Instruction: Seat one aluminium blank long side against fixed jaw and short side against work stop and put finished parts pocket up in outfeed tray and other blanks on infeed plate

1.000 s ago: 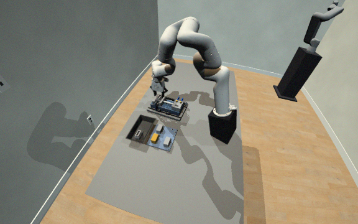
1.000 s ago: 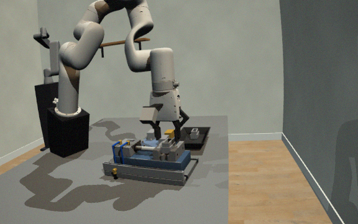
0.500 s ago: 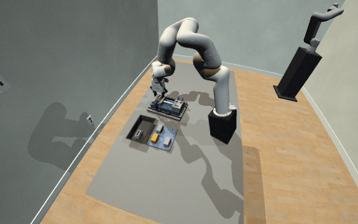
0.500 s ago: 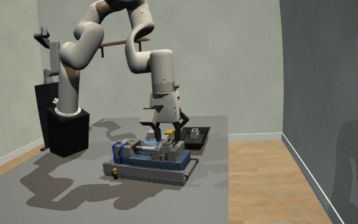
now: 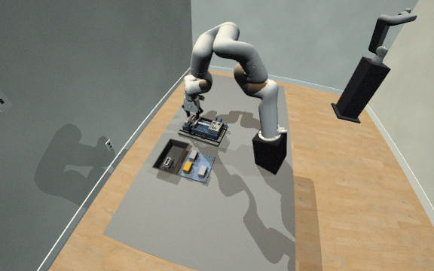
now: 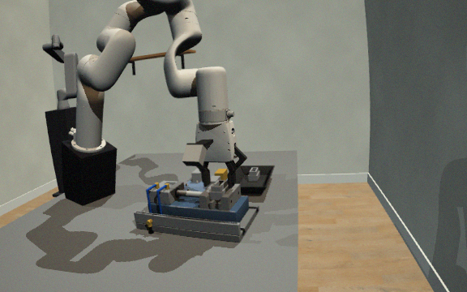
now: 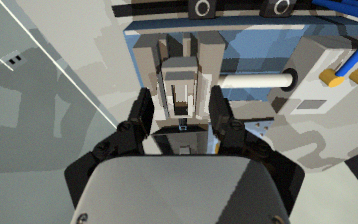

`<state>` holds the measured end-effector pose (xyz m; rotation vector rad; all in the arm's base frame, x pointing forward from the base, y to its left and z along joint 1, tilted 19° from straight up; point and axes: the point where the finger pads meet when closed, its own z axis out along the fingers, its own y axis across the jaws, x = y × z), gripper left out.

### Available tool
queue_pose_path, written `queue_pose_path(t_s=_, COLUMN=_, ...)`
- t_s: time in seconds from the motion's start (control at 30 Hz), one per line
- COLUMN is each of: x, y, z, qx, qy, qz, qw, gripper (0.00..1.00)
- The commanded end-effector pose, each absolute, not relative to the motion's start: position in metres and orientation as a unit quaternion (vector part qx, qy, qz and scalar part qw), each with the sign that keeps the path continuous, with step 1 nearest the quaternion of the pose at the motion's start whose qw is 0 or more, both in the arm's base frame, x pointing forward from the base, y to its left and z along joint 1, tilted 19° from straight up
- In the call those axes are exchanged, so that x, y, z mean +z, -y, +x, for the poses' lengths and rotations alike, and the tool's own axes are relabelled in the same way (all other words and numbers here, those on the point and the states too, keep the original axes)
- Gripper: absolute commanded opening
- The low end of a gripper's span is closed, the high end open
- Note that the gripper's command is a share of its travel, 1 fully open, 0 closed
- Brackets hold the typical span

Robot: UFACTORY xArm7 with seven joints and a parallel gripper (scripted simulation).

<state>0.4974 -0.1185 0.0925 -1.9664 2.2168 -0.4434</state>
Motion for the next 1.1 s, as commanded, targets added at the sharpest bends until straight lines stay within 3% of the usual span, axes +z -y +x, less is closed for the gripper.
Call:
queue_pose_path(t_s=0.0, x=0.0928, y=0.1189, z=0.4986, qx=-0.149, qy=-0.738, qz=-0.654, qw=0.074, gripper=0.69)
queue_pose_path(t_s=0.9, x=0.0916, y=0.1191, z=0.4990, qx=-0.149, qy=-0.738, qz=-0.654, qw=0.074, gripper=0.69)
queue_pose_path(t_s=0.93, x=0.0916, y=0.1191, z=0.4990, qx=-0.149, qy=-0.738, qz=-0.654, qw=0.074, gripper=0.00)
queue_pose_path(t_s=1.07, x=0.0916, y=0.1191, z=0.4990, qx=-0.149, qy=-0.738, qz=-0.654, qw=0.074, gripper=0.00)
